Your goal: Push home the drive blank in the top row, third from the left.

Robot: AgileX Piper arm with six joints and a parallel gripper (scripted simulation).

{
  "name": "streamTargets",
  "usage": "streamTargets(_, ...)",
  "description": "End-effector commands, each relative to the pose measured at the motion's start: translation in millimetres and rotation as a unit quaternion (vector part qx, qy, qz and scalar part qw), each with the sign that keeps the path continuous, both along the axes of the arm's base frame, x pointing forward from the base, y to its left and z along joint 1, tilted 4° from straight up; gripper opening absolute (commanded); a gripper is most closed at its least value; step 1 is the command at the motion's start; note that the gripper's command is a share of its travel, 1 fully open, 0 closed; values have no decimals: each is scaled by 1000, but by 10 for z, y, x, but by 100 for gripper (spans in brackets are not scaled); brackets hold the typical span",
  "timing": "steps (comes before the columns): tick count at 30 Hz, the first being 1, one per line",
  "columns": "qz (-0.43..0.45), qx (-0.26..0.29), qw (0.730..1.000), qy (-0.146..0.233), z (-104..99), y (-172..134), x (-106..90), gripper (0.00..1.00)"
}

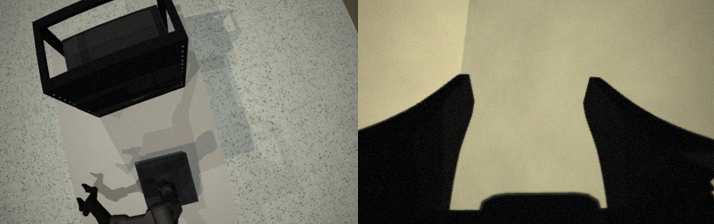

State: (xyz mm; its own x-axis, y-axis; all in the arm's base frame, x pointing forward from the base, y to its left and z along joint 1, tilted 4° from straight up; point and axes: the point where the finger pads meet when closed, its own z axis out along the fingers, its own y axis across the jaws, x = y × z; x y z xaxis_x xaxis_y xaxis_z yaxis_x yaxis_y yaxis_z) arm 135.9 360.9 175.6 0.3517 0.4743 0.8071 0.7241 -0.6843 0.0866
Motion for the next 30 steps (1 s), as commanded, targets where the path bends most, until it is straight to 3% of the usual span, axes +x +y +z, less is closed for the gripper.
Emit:
streamTargets(1, -21, 10, 1000, 14, 4, -55, 68, 100)
streamTargets(14, -148, 69, 983, 90, -23, -358, 435, 100)
streamTargets(25, -261, 129, 945, 151, -46, -658, 717, 100)
streamTargets(30, -325, 166, 913, 184, -58, -841, 859, 100)
